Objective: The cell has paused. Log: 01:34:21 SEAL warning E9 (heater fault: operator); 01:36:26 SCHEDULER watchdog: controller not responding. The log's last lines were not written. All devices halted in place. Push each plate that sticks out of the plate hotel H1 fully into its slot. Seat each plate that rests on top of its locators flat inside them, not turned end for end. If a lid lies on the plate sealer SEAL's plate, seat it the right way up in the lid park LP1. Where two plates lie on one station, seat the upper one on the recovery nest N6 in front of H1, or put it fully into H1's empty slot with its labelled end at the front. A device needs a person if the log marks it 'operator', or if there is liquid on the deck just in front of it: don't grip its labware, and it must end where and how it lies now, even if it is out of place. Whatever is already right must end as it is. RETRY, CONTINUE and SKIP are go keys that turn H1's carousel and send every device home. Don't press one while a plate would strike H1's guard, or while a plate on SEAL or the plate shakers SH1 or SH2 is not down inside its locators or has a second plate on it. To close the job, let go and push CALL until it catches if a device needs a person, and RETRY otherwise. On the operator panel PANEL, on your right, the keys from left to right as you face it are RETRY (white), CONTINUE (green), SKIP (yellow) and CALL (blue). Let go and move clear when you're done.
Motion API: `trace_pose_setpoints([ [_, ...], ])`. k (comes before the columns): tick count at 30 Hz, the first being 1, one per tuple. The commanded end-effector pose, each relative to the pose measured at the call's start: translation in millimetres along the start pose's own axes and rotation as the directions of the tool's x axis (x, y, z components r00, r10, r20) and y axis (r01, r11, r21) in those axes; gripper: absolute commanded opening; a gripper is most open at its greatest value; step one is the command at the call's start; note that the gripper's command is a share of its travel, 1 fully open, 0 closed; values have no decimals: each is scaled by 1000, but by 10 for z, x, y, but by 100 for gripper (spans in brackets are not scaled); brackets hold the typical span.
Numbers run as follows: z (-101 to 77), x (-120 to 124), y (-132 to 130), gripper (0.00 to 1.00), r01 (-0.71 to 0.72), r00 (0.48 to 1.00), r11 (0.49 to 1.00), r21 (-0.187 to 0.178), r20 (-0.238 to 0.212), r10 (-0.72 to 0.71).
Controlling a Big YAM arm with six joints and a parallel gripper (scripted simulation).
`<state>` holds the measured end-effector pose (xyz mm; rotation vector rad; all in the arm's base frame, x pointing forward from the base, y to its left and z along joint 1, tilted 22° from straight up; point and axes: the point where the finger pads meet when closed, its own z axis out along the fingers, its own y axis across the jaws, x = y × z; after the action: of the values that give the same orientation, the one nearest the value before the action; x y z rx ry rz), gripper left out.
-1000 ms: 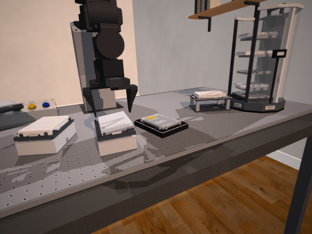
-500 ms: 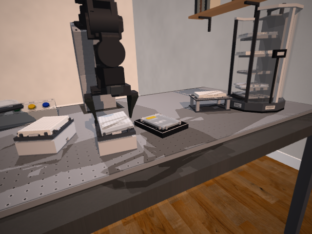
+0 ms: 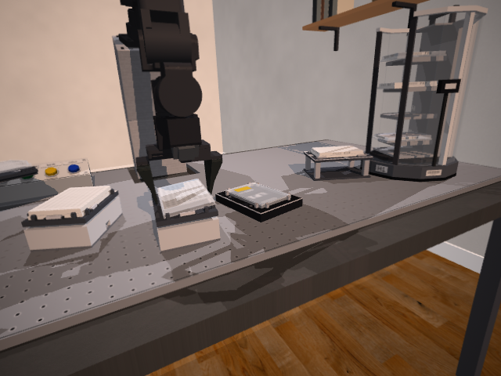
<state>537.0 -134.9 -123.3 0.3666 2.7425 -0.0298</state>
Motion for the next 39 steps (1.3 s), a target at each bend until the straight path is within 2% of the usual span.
trace_pose_setpoints([
  [1,-31,-79,7,100,-1,1000,1000,1,16,1],
  [4,-31,-78,7,100,-1,1000,1000,1,16,1],
  [7,-31,-78,7,94,-1,1000,1000,1,16,1],
  [9,-31,-78,7,94,-1,1000,1000,1,16,1],
  [14,-31,-78,7,84,-1,1000,1000,1,16,1],
  [39,-31,-78,7,84,-1,1000,1000,1,16,1],
])
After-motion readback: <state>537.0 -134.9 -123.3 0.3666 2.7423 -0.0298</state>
